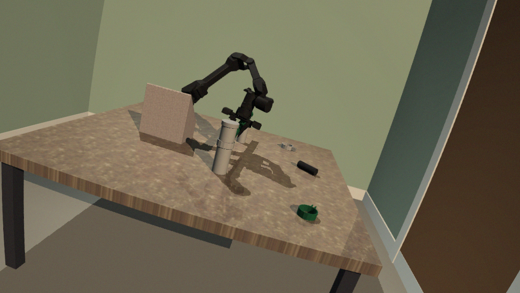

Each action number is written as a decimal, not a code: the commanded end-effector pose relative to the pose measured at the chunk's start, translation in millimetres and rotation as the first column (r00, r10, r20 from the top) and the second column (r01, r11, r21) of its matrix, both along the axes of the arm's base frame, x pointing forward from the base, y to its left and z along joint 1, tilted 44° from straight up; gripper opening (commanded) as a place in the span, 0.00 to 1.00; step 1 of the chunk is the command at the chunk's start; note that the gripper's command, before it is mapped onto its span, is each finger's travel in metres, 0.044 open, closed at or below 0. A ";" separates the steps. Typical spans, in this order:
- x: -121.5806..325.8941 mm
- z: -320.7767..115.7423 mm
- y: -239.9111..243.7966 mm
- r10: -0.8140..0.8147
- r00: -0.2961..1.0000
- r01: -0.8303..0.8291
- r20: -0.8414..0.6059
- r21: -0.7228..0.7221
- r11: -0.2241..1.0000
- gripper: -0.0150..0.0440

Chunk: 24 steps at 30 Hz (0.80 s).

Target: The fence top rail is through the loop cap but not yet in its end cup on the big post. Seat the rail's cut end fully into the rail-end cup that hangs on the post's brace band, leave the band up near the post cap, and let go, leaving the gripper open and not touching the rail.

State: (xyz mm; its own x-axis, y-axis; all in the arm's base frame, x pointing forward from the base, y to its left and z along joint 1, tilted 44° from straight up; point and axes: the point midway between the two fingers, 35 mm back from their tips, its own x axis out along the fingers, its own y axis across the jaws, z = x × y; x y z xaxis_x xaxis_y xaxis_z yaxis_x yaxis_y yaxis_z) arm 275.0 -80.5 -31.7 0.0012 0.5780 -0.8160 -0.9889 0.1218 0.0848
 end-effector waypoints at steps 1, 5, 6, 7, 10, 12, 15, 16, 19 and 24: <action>2.4 0.8 -10.5 -0.016 1.000 0.017 0.009 -0.017 1.000 0.25; 2.4 0.1 -11.6 -0.016 1.000 0.017 0.009 -0.017 1.000 0.25; 2.4 -0.1 -11.9 -0.016 1.000 0.017 0.009 -0.017 1.000 0.25; 2.4 -0.2 -12.2 -0.016 1.000 0.017 0.009 -0.017 1.000 0.25; 2.5 -0.8 -13.0 -0.016 1.000 0.017 0.009 -0.017 1.000 0.25; 2.6 -1.1 -13.5 -0.016 1.000 0.017 0.009 -0.017 1.000 0.25; 2.7 -1.6 -14.4 -0.016 1.000 0.017 0.009 -0.017 1.000 0.25; 2.8 -1.8 -14.6 -0.016 1.000 0.017 0.009 -0.017 1.000 0.25; 2.8 -2.4 -15.4 -0.016 1.000 0.017 0.009 -0.017 1.000 0.25; 2.7 -3.3 -16.8 -0.016 1.000 0.017 0.009 -0.017 1.000 0.25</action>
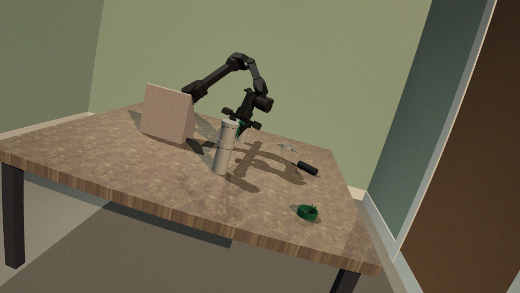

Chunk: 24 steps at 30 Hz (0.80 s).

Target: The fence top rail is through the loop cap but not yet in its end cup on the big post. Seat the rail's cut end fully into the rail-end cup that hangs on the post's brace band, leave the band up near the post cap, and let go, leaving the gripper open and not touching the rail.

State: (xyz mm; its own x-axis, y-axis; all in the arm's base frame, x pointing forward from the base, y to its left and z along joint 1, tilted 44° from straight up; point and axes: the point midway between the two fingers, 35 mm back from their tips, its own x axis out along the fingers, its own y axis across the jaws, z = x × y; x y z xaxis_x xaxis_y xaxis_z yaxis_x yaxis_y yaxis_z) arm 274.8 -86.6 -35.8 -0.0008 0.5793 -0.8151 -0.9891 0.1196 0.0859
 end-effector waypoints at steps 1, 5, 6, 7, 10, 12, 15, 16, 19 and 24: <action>2.9 0.5 -10.9 -0.019 1.000 0.019 0.010 -0.019 1.000 0.25; 3.0 -0.3 -12.0 -0.019 1.000 0.019 0.010 -0.019 1.000 0.25; 3.0 -0.4 -12.3 -0.019 1.000 0.019 0.010 -0.019 1.000 0.25; 3.0 -0.6 -12.5 -0.019 1.000 0.019 0.010 -0.019 1.000 0.25; 2.9 -1.3 -13.2 -0.019 1.000 0.019 0.010 -0.019 1.000 0.25; 2.9 -1.7 -13.7 -0.019 1.000 0.019 0.010 -0.019 1.000 0.25; 2.8 -2.3 -14.4 -0.019 1.000 0.019 0.010 -0.019 1.000 0.25; 2.8 -2.6 -14.7 -0.019 1.000 0.019 0.010 -0.019 1.000 0.25; 2.8 -3.2 -15.4 -0.019 1.000 0.019 0.010 -0.019 1.000 0.25; 2.6 -4.3 -16.6 -0.019 1.000 0.019 0.010 -0.019 1.000 0.25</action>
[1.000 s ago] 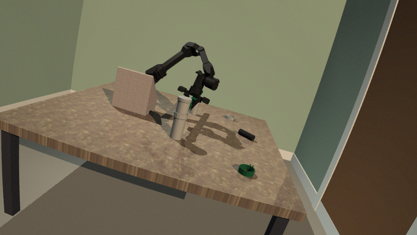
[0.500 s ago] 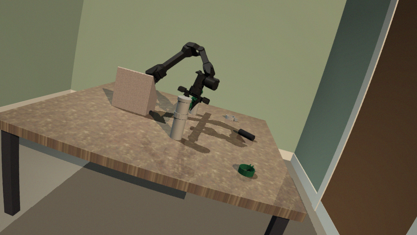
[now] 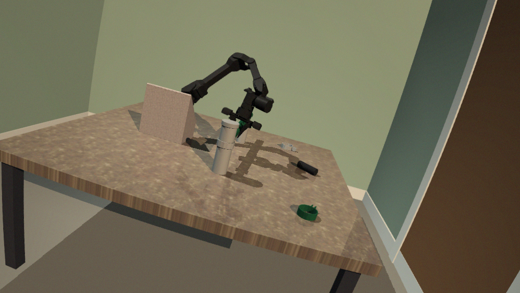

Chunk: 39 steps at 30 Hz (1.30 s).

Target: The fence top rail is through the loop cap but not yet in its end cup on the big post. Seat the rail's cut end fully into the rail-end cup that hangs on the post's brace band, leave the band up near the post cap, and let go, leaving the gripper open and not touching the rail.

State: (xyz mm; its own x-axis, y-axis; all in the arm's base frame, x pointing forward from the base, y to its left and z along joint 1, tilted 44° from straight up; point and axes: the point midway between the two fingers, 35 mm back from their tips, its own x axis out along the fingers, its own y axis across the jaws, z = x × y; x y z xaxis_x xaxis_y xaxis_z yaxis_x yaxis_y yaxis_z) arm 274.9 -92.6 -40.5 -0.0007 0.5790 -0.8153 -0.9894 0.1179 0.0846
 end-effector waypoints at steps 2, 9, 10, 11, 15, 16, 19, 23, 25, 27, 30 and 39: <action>2.4 -0.1 -11.0 -0.020 1.000 0.020 0.009 -0.019 1.000 0.25; 2.1 -1.7 -12.6 -0.020 1.000 0.020 0.009 -0.019 1.000 0.25; 2.1 -1.9 -12.8 -0.020 1.000 0.020 0.009 -0.019 1.000 0.25; 2.1 -2.1 -13.1 -0.020 1.000 0.020 0.009 -0.019 1.000 0.25; 1.8 -3.1 -13.9 -0.020 1.000 0.020 0.009 -0.019 1.000 0.25; 1.7 -3.3 -14.1 -0.020 1.000 0.020 0.009 -0.019 1.000 0.25; 1.4 -4.0 -14.8 -0.020 1.000 0.020 0.009 -0.019 1.000 0.25; 1.2 -4.9 -15.5 -0.020 1.000 0.020 0.009 -0.019 1.000 0.25; 1.2 -5.4 -15.9 -0.020 1.000 0.020 0.009 -0.019 1.000 0.25; 1.1 -5.7 -16.4 -0.020 1.000 0.020 0.009 -0.019 1.000 0.25; -0.7 -6.3 -6.9 -0.001 1.000 0.001 0.002 -0.002 1.000 0.25; -0.7 -6.3 -6.9 -0.001 1.000 0.001 0.002 -0.002 1.000 0.30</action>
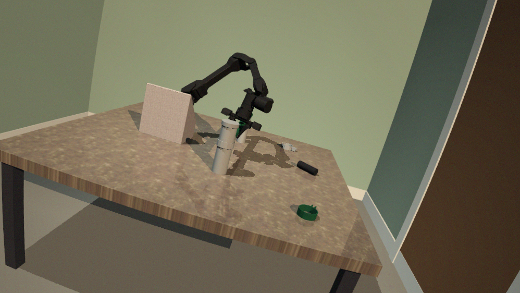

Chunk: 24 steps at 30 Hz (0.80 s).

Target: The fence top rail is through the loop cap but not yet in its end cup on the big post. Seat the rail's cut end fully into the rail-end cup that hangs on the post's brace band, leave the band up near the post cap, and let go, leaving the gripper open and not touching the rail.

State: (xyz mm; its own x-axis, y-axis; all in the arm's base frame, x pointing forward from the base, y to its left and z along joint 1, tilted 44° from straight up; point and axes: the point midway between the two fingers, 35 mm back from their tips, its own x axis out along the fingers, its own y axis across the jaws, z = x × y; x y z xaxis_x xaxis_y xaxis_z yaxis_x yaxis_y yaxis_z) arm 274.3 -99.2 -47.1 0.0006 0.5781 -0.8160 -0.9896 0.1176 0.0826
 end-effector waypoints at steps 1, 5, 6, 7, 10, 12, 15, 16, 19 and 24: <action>0.0 0.3 -0.3 -0.001 1.000 0.001 0.000 -0.001 1.000 0.34; 0.0 0.3 -0.3 -0.001 1.000 0.001 0.000 -0.001 1.000 0.52; 0.0 0.3 -0.3 -0.001 1.000 0.001 0.000 -0.001 1.000 0.57; 0.0 0.3 -0.3 -0.001 1.000 0.001 0.000 -0.001 1.000 0.61; 0.0 3.1 -0.5 -0.001 1.000 0.001 0.000 -0.001 1.000 0.74; 0.1 9.0 -0.6 -0.001 1.000 0.001 0.000 0.000 1.000 0.83; -0.2 24.1 -0.8 -0.001 1.000 0.001 0.000 0.000 1.000 0.97; -0.5 30.0 -0.8 0.000 1.000 0.000 0.000 0.000 1.000 1.00; -1.8 47.6 -0.4 0.000 1.000 0.000 -0.001 0.000 1.000 1.00; -2.8 56.4 0.0 0.000 1.000 0.000 -0.001 0.000 1.000 1.00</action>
